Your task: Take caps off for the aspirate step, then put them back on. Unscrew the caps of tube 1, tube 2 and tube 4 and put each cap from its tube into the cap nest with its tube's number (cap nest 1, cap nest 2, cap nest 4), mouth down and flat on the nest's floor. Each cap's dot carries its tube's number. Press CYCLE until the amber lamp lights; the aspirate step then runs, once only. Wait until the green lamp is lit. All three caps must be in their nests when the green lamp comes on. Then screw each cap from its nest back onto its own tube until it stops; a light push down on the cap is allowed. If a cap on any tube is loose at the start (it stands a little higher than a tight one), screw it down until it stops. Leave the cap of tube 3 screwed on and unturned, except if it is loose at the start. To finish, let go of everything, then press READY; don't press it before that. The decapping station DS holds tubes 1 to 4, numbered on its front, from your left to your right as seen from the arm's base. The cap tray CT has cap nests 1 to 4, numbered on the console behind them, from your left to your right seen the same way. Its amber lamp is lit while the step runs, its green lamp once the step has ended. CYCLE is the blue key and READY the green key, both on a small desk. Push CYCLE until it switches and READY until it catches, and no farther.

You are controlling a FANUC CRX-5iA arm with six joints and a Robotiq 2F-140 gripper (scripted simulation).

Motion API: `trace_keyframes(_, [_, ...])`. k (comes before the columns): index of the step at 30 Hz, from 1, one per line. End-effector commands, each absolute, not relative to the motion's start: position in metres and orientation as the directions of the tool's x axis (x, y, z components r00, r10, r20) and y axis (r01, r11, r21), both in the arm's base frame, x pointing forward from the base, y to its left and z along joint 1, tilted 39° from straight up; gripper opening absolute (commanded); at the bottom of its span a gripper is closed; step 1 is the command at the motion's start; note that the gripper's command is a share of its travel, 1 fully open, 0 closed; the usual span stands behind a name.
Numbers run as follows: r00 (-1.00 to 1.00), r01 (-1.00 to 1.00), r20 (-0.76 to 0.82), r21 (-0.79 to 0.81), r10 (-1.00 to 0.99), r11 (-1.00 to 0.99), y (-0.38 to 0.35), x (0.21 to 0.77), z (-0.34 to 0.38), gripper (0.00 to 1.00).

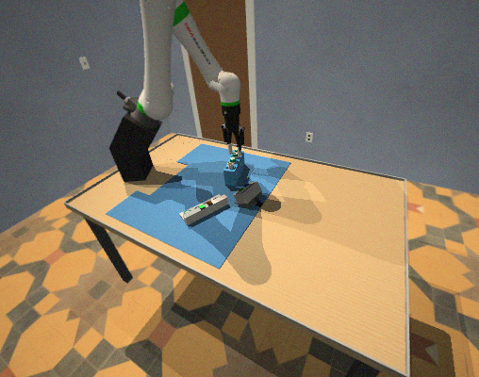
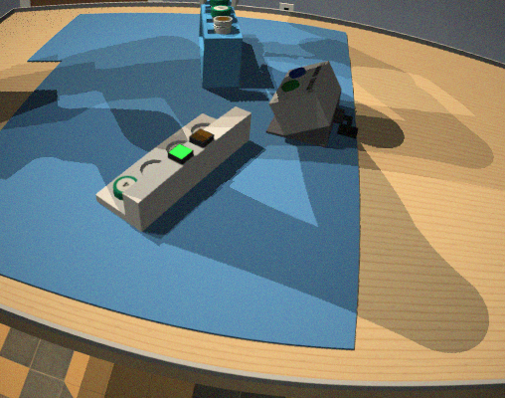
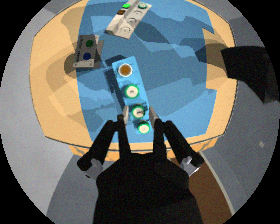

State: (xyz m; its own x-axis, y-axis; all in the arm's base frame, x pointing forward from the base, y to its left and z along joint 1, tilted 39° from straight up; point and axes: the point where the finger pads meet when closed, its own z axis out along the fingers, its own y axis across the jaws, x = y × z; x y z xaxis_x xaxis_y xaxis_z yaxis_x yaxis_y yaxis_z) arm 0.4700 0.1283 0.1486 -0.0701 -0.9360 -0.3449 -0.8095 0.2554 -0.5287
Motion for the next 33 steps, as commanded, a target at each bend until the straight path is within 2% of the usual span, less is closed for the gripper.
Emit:
trace_keyframes(1, [0.066,-0.811,-0.256,-0.576,-0.964,0.098,0.1281,0.4700,0.1490,0.35])
trace_keyframes(16, [0.460,-0.672,0.064,-0.627,-0.886,-0.394,0.1281,0.4701,0.1491,0.35])
trace_keyframes(22, [0.477,-0.660,0.080,-0.625,-0.875,-0.417,0.1281,0.4701,0.1490,0.35])
trace_keyframes(23, [0.477,-0.660,0.080,-0.625,-0.875,-0.417,0.1281,0.4701,0.1490,0.00])
trace_keyframes(33, [0.477,-0.660,0.080,-0.625,-0.875,-0.417,0.1281,0.4701,0.1490,0.00])
